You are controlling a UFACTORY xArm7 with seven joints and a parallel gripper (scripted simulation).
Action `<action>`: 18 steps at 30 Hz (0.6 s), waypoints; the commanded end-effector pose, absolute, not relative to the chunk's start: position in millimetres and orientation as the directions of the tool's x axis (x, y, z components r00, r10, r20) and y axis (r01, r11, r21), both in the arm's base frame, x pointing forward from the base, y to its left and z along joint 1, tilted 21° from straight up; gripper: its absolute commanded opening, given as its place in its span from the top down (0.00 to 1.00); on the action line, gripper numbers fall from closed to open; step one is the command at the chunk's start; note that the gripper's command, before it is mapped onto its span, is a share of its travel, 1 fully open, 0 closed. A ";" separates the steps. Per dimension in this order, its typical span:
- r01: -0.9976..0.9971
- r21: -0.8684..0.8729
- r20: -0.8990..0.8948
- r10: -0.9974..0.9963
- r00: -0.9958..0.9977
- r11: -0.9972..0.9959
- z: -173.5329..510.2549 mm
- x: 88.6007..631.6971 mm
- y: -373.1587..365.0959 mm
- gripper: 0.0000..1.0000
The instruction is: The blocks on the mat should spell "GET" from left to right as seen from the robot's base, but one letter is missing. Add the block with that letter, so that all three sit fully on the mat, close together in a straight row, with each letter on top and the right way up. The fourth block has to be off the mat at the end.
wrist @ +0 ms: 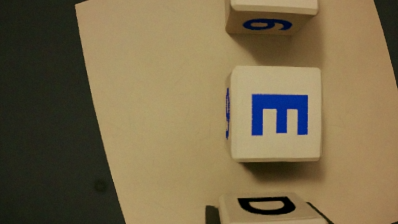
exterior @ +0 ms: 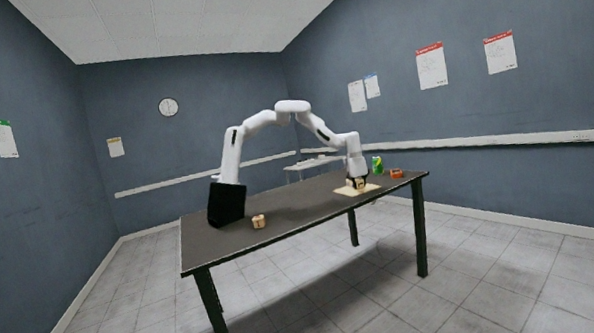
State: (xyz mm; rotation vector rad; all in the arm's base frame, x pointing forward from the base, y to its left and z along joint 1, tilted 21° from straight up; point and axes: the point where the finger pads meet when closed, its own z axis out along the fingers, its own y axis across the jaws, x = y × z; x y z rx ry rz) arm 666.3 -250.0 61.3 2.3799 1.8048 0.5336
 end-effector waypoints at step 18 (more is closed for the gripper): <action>0.907 0.301 0.204 0.949 0.239 -0.293 47.5 674.3 -256.0 0.56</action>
